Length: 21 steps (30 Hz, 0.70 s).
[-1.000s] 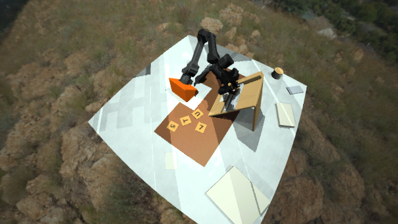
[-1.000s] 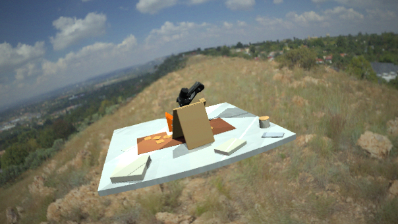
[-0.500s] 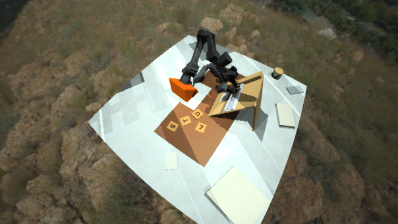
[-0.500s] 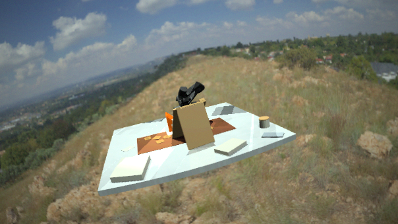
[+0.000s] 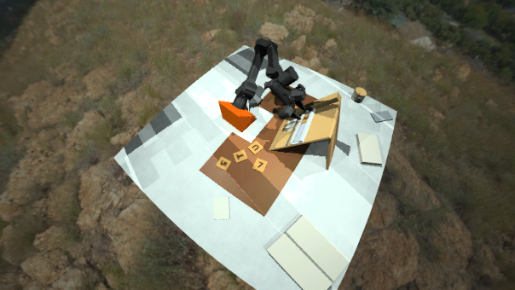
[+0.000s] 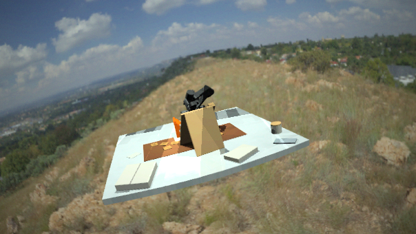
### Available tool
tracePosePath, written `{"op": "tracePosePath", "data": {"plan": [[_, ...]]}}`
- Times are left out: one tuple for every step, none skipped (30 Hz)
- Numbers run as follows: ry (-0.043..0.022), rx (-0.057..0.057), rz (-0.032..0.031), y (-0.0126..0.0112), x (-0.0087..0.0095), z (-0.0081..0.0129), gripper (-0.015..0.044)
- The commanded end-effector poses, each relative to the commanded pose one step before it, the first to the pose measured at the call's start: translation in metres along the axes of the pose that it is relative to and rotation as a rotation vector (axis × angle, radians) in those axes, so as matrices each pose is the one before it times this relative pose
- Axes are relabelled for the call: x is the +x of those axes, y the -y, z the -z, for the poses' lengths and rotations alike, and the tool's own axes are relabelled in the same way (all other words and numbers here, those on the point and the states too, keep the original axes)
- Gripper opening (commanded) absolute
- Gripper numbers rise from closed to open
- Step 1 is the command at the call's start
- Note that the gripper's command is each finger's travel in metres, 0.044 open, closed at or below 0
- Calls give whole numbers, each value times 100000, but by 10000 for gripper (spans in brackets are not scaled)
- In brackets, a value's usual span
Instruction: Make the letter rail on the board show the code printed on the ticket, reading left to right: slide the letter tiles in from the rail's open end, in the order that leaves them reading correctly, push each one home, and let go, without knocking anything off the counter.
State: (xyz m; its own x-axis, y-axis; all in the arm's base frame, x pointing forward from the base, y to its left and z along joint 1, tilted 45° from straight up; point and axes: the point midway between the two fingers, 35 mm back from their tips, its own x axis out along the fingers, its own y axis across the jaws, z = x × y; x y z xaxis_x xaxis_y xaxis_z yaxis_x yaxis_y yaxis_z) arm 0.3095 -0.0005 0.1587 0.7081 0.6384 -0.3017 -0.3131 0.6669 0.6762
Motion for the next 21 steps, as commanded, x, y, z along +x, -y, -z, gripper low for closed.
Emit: {"op": "tracePosePath", "data": {"plan": [[27, -427, -223, -16, -331, -13, 295], [-3, 1, 2, 9, -63, 8, 295], [-3, 1, 2, 8, -62, 8, 295], [-3, 1, 2, 7, -62, 8, 295], [-3, 1, 2, 7, -62, 8, 295], [-3, 1, 2, 6, -62, 8, 295], [-3, 1, 2, 6, -62, 7, 295], [-3, 1, 2, 5, -61, 7, 295], [-3, 1, 2, 5, -61, 7, 295], [-3, 1, 2, 4, -60, 6, 295], [-3, 1, 2, 3, -60, 6, 295], [-3, 1, 2, 3, -60, 6, 295], [-3, 1, 2, 2, -59, 5, 295], [-3, 1, 2, 2, -59, 4, 295], [-3, 2, 2, 1, -58, 4, 295], [-3, 2, 2, 0, -58, 3, 295], [-3, 2, 2, -1, -57, 2, 295], [-3, 2, 2, -2, -56, 1, 295], [-3, 2, 2, -3, -55, 0, 295], [-2, 2, 2, -3, -54, -1, 295], [-2, 2, 2, -4, -52, -2, 295]]}}
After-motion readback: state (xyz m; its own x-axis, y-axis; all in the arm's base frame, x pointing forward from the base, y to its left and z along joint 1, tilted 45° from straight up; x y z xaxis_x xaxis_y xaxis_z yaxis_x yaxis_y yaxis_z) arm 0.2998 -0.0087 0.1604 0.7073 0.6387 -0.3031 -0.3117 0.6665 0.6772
